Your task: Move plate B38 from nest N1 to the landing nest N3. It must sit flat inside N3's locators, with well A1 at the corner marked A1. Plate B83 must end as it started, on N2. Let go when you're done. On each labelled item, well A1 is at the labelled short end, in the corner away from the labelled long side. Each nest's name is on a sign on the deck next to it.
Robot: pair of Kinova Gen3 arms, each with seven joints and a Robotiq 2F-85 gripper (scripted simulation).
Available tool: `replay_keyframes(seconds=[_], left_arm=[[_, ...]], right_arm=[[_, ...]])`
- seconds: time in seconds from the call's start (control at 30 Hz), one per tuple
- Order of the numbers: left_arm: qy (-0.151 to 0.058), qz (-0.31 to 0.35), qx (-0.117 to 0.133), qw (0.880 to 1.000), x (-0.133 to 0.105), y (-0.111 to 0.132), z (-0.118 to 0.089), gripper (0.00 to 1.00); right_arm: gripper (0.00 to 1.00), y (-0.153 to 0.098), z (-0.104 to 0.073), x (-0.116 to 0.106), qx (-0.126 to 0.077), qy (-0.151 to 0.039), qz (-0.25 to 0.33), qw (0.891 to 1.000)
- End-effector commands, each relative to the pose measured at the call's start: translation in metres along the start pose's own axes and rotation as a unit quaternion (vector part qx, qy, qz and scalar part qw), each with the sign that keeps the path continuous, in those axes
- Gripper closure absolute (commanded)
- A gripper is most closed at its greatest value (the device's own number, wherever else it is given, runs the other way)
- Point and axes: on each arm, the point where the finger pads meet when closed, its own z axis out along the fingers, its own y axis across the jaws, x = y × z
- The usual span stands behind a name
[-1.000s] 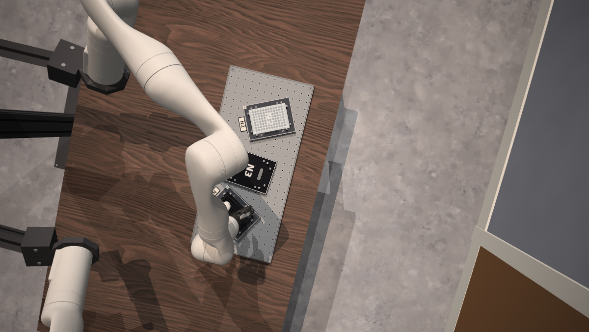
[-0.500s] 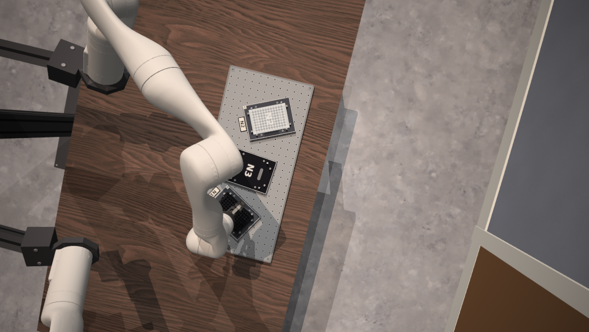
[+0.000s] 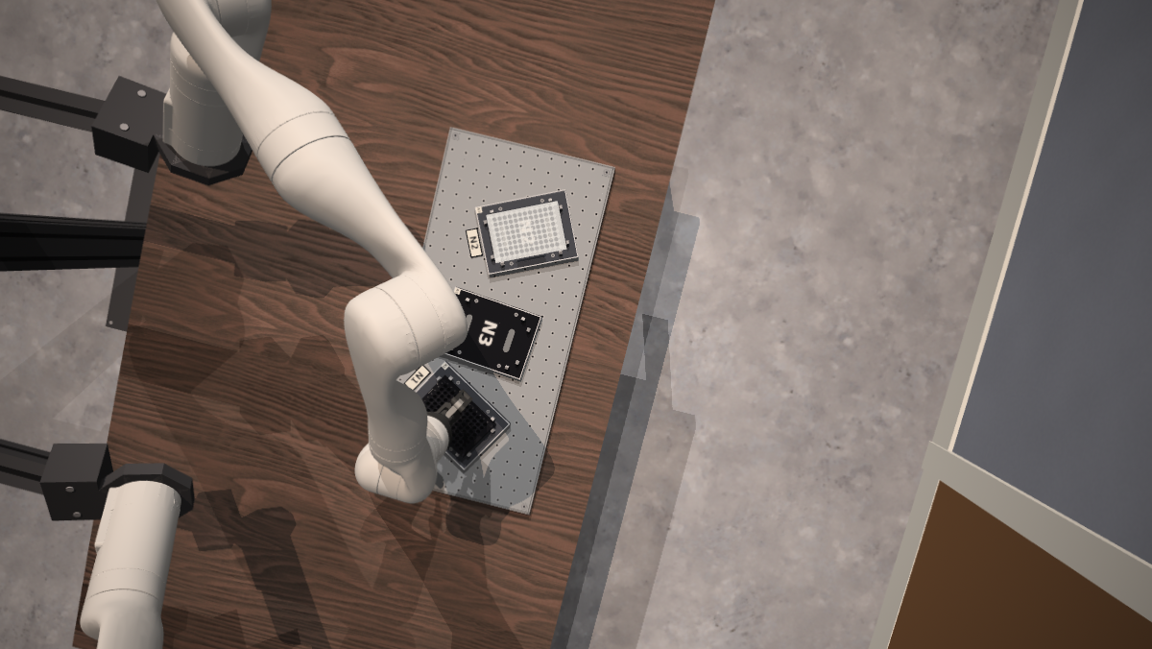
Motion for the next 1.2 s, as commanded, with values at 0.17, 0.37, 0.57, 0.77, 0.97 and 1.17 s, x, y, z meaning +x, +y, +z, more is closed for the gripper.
replay_keyframes(seconds=[0.17, 0.37, 0.57, 0.77, 0.97, 1.17], left_arm=[[-0.005, 0.002, 0.001, 1.0, -0.0019, -0.002, -0.0002, 0.002], [-0.005, 0.002, 0.001, 1.0, -0.0019, -0.002, -0.0002, 0.002], [-0.005, 0.002, 0.001, 1.0, -0.0019, -0.002, -0.0002, 0.002], [-0.005, 0.002, 0.001, 1.0, -0.0019, -0.002, -0.0002, 0.002], [-0.005, 0.002, 0.001, 1.0, -0.0019, -0.002, -0.0002, 0.002], [-0.005, -0.064, 0.003, 0.998, 0.0019, 0.0064, -0.0013, 0.002]], right_arm=[[0.002, -0.0021, -0.0016, 0.0004, 0.001, -0.001, 0.0, 1.0], [0.002, -0.0021, -0.0016, 0.0004, 0.001, -0.001, 0.0, 1.0], [0.002, -0.0021, -0.0016, 0.0004, 0.001, -0.001, 0.0, 1.0], [0.002, -0.0021, -0.0016, 0.0004, 0.001, -0.001, 0.0, 1.0], [0.002, -0.0021, -0.0016, 0.0004, 0.001, -0.001, 0.0, 1.0], [0.002, -0.0021, -0.0016, 0.0004, 0.001, -0.001, 0.0, 1.0]])
